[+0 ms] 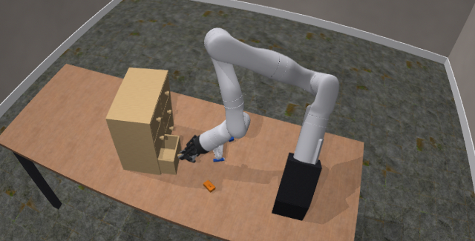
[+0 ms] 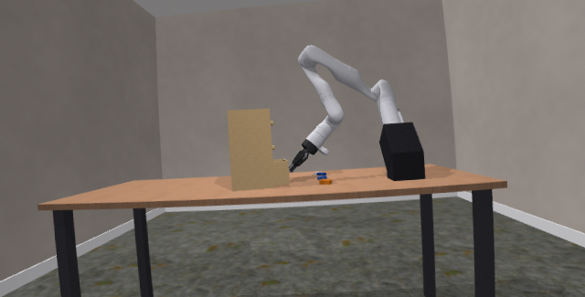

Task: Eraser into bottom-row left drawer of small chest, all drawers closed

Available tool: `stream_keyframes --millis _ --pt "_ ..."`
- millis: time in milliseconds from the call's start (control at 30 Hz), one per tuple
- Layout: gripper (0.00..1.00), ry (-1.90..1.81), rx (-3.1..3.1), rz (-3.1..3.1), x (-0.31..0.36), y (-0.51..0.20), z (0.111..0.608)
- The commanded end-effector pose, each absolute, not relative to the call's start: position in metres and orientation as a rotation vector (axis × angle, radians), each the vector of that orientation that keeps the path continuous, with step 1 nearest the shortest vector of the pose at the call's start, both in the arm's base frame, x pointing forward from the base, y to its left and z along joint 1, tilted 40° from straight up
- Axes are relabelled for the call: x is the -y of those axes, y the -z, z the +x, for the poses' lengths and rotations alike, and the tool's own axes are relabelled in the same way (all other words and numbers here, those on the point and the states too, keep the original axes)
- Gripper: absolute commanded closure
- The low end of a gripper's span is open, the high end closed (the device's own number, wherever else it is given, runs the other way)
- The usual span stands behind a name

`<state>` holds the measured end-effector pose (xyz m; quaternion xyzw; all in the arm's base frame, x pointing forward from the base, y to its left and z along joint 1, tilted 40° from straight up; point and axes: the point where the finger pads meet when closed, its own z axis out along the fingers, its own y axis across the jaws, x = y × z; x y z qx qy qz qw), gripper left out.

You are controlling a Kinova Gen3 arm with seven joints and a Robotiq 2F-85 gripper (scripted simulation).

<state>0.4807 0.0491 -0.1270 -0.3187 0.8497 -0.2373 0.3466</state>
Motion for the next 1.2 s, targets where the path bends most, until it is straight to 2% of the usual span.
stream_keyframes --millis 0,267,367,467,633,1033,1167 --pt "0.87 0.617 -2.210 -0.816 -0.046 0.128 0.479" --pt "0.87 0.617 -2.210 -0.816 -0.046 0.128 0.479" --pt "0.79 0.617 -2.210 -0.816 -0.046 0.128 0.479" --pt "0.79 0.617 -2.210 -0.816 -0.046 0.128 0.479" --pt "0.67 0.617 -2.210 -0.816 -0.047 0.128 0.479" --pt "0.67 0.613 -2.198 -0.816 -0.046 0.124 0.475" --pt "0.67 0.613 -2.198 -0.816 -0.040 0.122 0.459"
